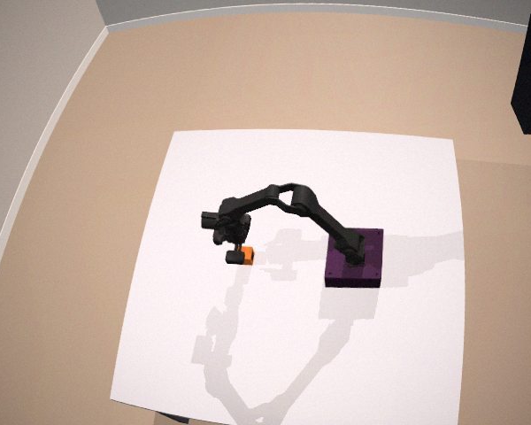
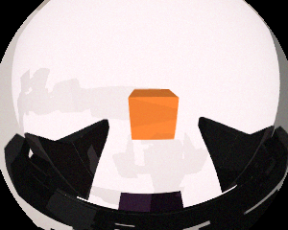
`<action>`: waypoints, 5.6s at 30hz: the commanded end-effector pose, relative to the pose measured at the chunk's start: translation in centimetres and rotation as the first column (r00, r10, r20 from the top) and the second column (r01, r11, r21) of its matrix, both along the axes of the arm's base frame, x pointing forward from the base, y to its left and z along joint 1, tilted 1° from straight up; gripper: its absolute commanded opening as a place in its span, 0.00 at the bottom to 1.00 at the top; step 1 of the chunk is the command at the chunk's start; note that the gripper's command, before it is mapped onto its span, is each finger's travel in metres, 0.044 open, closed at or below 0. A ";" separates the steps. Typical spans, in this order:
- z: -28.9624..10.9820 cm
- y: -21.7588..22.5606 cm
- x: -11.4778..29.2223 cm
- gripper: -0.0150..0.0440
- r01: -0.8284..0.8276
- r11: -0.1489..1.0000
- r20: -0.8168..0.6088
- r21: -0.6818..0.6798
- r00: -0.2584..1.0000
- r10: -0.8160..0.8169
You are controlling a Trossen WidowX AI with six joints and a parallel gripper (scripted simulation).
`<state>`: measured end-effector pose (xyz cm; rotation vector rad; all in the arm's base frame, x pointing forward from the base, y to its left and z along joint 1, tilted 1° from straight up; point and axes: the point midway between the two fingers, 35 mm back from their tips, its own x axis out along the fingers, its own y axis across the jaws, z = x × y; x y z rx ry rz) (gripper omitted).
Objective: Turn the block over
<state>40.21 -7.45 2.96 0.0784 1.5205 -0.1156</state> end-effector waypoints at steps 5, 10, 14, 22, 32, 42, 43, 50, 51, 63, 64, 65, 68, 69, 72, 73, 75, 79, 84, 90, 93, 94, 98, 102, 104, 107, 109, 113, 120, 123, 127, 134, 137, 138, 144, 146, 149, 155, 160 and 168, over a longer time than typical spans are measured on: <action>-1.9 0.0 -0.3 1.00 0.004 1.000 -0.017 0.000 1.000 -0.004; -2.7 -0.1 -0.3 1.00 0.004 1.000 -0.017 0.000 1.000 -0.004; -3.3 -0.1 -0.3 1.00 0.004 1.000 -0.017 0.000 1.000 -0.004; -3.5 -0.1 -0.3 0.82 0.004 1.000 -0.017 0.000 1.000 -0.004; -3.5 -0.1 -0.3 0.58 0.004 1.000 -0.017 0.000 1.000 -0.004; -3.5 -0.1 -0.3 0.46 0.004 1.000 -0.017 0.000 1.000 -0.004; -3.5 -0.1 -0.3 0.45 0.004 1.000 -0.017 0.000 1.000 -0.004; -0.6 0.0 -0.3 0.25 0.004 1.000 -0.017 0.000 1.000 -0.004; -0.4 0.0 -0.3 0.25 0.004 1.000 -0.017 0.000 1.000 -0.004; -0.9 -0.1 -0.1 0.25 0.004 1.000 0.062 -0.009 0.998 -0.004; -0.9 -0.1 -0.1 0.25 0.004 1.000 0.076 -0.011 0.997 -0.003; -1.0 -0.1 -0.1 0.25 0.004 1.000 0.090 -0.012 0.996 -0.003; -1.1 -0.1 0.0 0.25 0.004 1.000 0.133 -0.017 0.991 -0.002; -1.2 -0.1 0.0 0.25 0.004 1.000 0.147 -0.019 0.989 -0.001; -1.3 -0.1 0.0 0.25 0.004 1.000 0.189 -0.024 0.982 0.001; -1.3 -0.1 0.0 0.25 0.004 1.000 0.203 -0.026 0.979 0.001; -1.4 -0.1 0.0 0.25 0.004 1.000 0.231 -0.029 0.973 0.003; -1.4 -0.1 0.0 0.25 0.005 0.999 0.286 -0.037 0.958 0.006; -1.4 -0.1 -0.2 0.25 0.006 0.999 0.353 -0.046 0.935 0.011; -1.3 0.0 -0.5 0.25 0.008 0.998 0.431 -0.058 0.902 0.018; -1.2 0.0 -0.8 0.25 0.009 0.998 0.467 -0.063 0.884 0.022; -1.2 0.0 -0.8 0.25 0.009 0.998 0.473 -0.064 0.881 0.023; -1.2 0.0 -0.8 0.25 0.009 0.998 0.475 -0.065 0.880 0.023; -1.6 0.0 -0.6 0.25 0.011 0.998 0.495 -0.067 0.869 0.024; -2.1 -0.1 -0.3 0.25 0.012 0.997 0.521 -0.070 0.853 0.026; -2.7 -0.1 0.0 0.25 0.015 0.997 0.559 -0.074 0.828 0.029; -3.1 -0.2 0.2 0.25 0.017 0.997 0.584 -0.078 0.811 0.031; -3.7 -0.2 0.4 0.25 0.021 0.996 0.632 -0.084 0.774 0.037; -4.5 -0.2 0.4 0.25 0.029 0.995 0.710 -0.095 0.703 0.047; -4.7 -0.2 0.2 0.25 0.032 0.995 0.740 -0.099 0.670 0.053; -4.7 -0.2 -0.1 0.25 0.036 0.994 0.779 -0.106 0.625 0.060; -4.5 0.0 -0.9 0.25 0.044 0.992 0.837 -0.117 0.542 0.075; -4.5 0.0 -1.0 0.25 0.045 0.992 0.842 -0.118 0.534 0.076; -4.4 0.0 -1.0 0.25 0.045 0.992 0.844 -0.118 0.532 0.077; -4.2 0.0 -1.1 0.25 0.048 0.992 0.859 -0.121 0.506 0.080; -4.2 0.0 -1.1 0.25 0.048 0.992 0.859 -0.121 0.506 0.080; -4.2 0.0 -1.1 0.25 0.048 0.992 0.859 -0.121 0.506 0.080; -4.2 0.0 -1.1 0.30 0.048 0.992 0.859 -0.121 0.506 0.080; -4.2 0.0 -1.1 0.52 0.048 0.992 0.859 -0.121 0.506 0.080; -4.2 0.0 -1.1 0.88 0.048 0.992 0.859 -0.121 0.506 0.080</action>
